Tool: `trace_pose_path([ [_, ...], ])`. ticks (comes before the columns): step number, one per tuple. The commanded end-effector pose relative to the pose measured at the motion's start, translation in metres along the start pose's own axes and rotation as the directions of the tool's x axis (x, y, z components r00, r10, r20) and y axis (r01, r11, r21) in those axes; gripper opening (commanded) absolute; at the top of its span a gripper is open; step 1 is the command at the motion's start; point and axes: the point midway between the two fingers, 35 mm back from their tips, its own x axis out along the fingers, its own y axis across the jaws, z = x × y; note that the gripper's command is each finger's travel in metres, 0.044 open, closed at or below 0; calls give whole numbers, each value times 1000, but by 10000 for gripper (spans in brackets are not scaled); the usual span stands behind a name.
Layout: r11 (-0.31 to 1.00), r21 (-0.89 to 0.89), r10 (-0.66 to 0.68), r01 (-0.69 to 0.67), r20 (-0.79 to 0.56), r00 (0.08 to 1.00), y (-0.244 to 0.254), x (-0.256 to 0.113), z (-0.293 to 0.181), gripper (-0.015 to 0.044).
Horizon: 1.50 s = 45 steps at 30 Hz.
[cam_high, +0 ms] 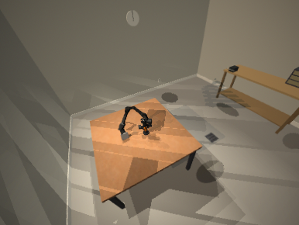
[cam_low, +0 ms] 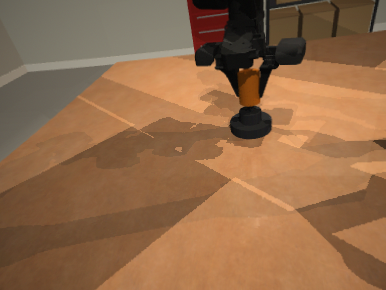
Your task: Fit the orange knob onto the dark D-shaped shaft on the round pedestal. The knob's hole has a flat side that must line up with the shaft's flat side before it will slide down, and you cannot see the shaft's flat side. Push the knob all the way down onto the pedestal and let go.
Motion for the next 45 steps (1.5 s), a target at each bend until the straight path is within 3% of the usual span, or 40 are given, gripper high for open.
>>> trace_pose_path([
  [1, 870, 492, -3, 4, -3, 1000, -1, 1, 0, 0],
  [8, 539, 842, -3, 5, -3, 1000, -3, 0, 0, 0],
  [15, 128, 992, -4, 4, -3, 1000, -4, -2, 0, 0],
  [45, 117, 993, -3, 3, -3, 1000, -2, 0, 2, 0],
])
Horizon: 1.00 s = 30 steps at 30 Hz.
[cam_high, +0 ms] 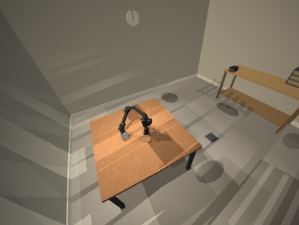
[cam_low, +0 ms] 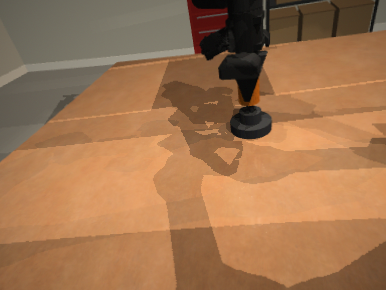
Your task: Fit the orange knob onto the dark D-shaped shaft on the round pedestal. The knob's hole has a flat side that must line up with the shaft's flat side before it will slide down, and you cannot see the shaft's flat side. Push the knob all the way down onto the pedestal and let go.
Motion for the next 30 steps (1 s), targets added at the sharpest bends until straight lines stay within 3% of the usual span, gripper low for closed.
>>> trace_pose_path([
  [1, 1000, 1, -4, 4, 3, 1000, 1, 1, 1, 0],
  [18, 1000, 1, -4, 4, 3, 1000, 0, -2, -2, 0],
  [25, 980, 199, -4, 3, 3, 1000, 0, -3, 0, 0],
  [30, 978, 209, -4, 3, 3, 1000, 0, -2, 0, 0],
])
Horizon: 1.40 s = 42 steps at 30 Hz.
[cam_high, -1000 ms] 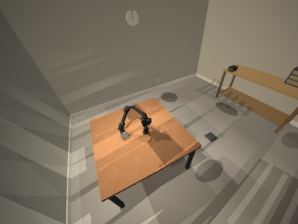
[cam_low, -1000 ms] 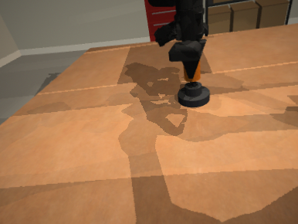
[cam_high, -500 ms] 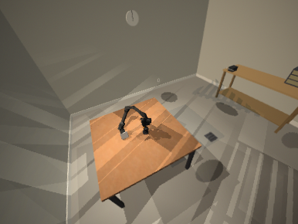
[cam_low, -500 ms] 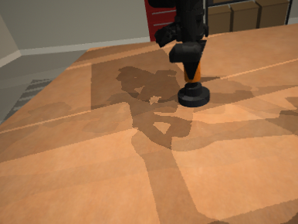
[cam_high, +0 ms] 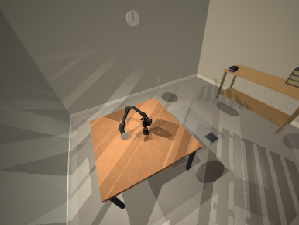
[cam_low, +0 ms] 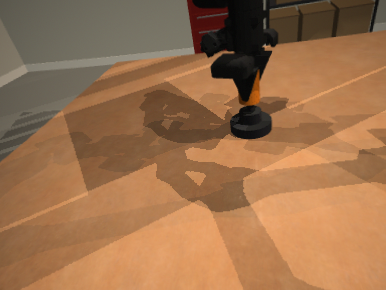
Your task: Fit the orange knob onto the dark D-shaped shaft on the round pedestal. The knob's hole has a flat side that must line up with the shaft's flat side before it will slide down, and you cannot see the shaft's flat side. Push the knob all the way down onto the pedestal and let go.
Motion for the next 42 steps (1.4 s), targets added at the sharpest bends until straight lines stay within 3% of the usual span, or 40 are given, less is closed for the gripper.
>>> trace_pose_path([
  [1, 999, 32, -4, 4, 3, 1000, 1, 0, 1, 0],
  [22, 999, 32, -4, 4, 3, 1000, 1, -1, 0, 0],
  [29, 973, 229, -4, 3, 3, 1000, 1, -2, 1, 0],
  [42, 971, 239, -4, 3, 2, 1000, 1, 4, 0, 0],
])
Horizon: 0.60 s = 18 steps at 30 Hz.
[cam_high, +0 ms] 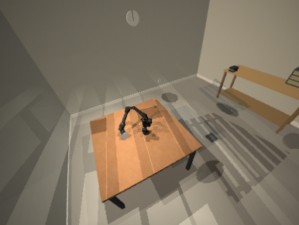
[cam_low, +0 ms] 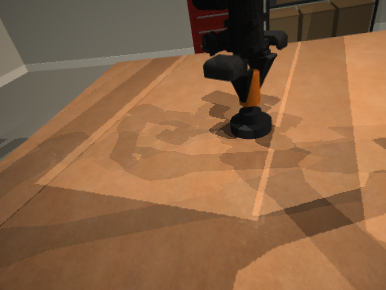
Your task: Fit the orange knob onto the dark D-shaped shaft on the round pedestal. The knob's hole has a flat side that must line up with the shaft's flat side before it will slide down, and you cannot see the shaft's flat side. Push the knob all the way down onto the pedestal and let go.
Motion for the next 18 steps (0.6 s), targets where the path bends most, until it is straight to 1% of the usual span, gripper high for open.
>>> trace_pose_path([
  [1, 1000, 4, -1, 1, 4, 1000, 1, 1, 1, 0],
  [15, 1000, 4, -1, 1, 4, 1000, 1, -4, 1, 0],
  [18, 998, 58, -1, 1, 4, 1000, 1, -4, 1, 0],
])
